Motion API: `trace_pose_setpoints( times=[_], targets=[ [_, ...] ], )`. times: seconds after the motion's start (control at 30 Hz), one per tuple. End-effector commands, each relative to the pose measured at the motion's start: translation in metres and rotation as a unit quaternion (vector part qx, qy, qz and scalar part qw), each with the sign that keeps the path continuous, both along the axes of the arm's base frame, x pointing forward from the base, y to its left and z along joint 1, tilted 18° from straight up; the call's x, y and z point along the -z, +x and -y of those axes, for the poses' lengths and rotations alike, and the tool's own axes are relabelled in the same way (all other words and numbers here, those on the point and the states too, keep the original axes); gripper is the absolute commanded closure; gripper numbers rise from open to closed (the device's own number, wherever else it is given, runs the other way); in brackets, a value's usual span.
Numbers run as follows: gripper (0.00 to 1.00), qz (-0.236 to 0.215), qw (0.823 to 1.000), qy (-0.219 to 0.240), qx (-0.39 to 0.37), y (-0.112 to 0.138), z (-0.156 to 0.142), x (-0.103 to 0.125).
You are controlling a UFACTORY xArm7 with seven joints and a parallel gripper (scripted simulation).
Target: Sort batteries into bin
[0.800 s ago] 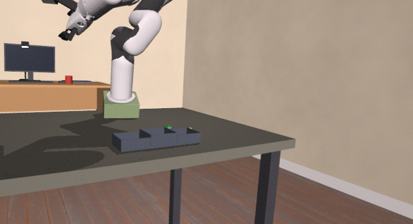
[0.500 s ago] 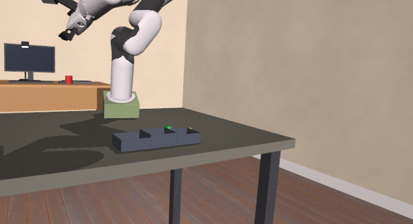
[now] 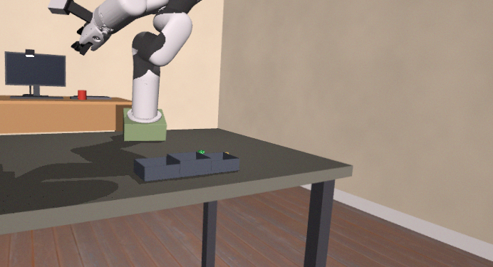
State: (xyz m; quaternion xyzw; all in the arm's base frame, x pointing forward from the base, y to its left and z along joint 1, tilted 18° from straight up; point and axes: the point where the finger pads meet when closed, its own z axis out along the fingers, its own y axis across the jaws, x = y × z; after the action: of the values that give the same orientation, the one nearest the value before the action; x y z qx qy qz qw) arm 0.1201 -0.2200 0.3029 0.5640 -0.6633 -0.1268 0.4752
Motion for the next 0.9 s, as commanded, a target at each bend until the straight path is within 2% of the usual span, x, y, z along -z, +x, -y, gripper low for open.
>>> trace_pose_setpoints(
  times=[0.0, 0.23, 0.3, 0.33, 0.47, 0.6, 0.7, 0.77, 0.87],
  targets=[
    [0.93, 0.0, 1.0, -0.001, 0.001, 0.014, 0.003, 0.04],
    [0.93, 0.0, 1.0, -0.001, 0.001, 0.032, 0.005, 0.095],
    [0.93, 0.0, 1.0, -0.001, 0.001, 0.032, 0.005, 0.095],
    [0.93, 0.0, 1.0, -0.001, 0.001, 0.034, 0.006, 0.103],
    [0.93, 0.0, 1.0, -0.001, 0.001, 0.034, 0.006, 0.103],
    [0.93, 0.026, 0.996, 0.047, -0.068, 0.055, -0.013, 0.101],
    [0.93, 0.03, 0.995, 0.056, -0.079, 0.055, -0.013, 0.101],
    [0.93, 0.039, 0.99, 0.078, -0.115, 0.066, -0.022, 0.102],
    [0.93, 0.041, 0.989, 0.082, -0.119, 0.066, -0.023, 0.102]
  ],
)
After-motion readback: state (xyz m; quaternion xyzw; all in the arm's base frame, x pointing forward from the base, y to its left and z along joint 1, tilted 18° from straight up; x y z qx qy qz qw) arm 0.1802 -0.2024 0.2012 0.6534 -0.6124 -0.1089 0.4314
